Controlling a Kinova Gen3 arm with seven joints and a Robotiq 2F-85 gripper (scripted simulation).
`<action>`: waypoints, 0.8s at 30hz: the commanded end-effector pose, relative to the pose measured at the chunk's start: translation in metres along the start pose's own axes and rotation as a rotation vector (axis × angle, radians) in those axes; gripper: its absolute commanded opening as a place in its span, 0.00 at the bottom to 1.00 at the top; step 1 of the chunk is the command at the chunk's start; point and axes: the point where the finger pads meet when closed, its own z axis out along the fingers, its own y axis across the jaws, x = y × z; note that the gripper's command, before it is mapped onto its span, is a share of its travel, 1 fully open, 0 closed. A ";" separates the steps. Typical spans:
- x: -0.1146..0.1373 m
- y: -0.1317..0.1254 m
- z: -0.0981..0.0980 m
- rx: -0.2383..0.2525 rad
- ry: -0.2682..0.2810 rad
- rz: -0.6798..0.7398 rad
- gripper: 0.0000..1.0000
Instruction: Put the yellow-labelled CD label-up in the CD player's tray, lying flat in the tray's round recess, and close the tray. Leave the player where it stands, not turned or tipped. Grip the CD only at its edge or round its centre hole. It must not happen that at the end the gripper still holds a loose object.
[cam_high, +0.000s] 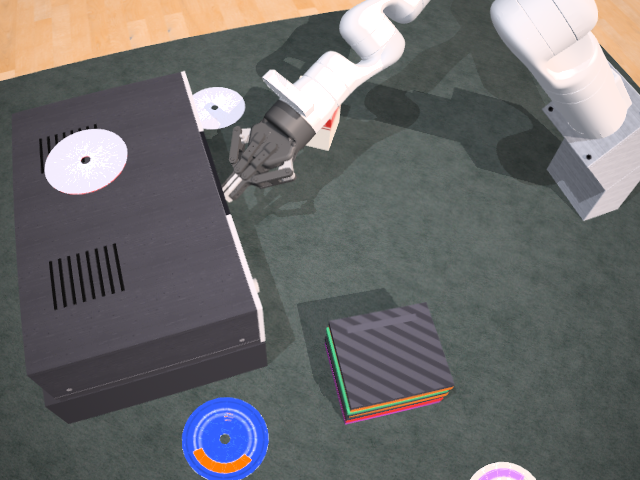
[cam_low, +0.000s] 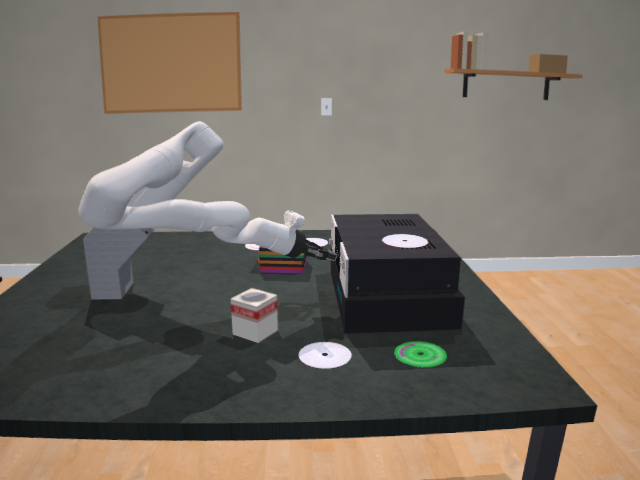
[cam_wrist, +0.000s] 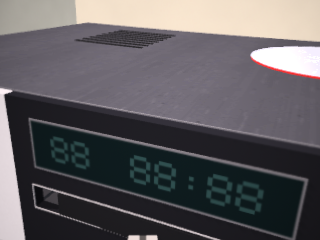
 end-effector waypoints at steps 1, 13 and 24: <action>0.001 0.000 0.000 0.001 0.001 -0.001 0.10; 0.001 0.000 0.000 0.001 0.001 -0.001 0.10; -0.009 -0.011 -0.022 0.001 0.001 -0.001 0.10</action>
